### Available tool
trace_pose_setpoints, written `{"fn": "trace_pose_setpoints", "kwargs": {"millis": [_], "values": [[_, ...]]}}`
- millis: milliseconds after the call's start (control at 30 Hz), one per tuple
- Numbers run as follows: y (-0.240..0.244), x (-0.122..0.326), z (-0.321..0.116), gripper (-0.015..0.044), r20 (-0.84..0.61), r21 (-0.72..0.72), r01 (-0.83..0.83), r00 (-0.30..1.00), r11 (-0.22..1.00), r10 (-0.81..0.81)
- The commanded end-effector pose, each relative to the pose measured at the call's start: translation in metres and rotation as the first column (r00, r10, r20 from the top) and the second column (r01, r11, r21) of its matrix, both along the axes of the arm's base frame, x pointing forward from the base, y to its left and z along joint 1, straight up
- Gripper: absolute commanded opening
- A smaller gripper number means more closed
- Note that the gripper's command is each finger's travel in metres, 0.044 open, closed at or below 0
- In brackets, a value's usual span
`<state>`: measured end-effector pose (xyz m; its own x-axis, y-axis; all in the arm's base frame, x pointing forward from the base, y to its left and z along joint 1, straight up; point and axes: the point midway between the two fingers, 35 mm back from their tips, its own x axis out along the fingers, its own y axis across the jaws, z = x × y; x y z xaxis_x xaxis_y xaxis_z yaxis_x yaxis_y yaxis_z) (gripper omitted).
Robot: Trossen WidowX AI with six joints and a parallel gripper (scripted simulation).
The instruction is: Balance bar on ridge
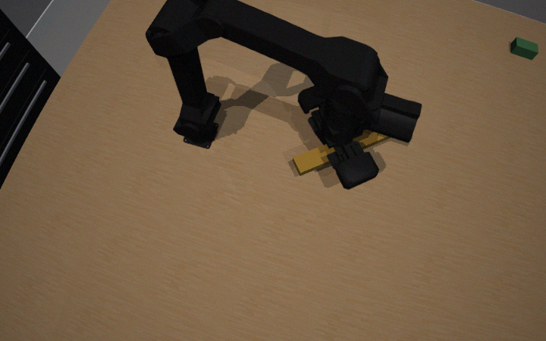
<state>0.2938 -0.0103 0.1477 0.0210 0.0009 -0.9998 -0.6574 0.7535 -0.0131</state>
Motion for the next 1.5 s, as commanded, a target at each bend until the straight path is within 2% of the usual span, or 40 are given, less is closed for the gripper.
{"fn": "trace_pose_setpoints", "kwargs": {"millis": [0,967,1467], "values": [[0.012,0.004,0.001,0.0,0.003,-0.001,0.002,1.0,1.0,-0.002],[0.123,0.011,0.002,0.0,0.004,0.008,-0.02,1.0,1.0,0.02],[0.127,0.012,-0.016,0.0,0.004,0.008,-0.02,1.0,1.0,0.02]]}}
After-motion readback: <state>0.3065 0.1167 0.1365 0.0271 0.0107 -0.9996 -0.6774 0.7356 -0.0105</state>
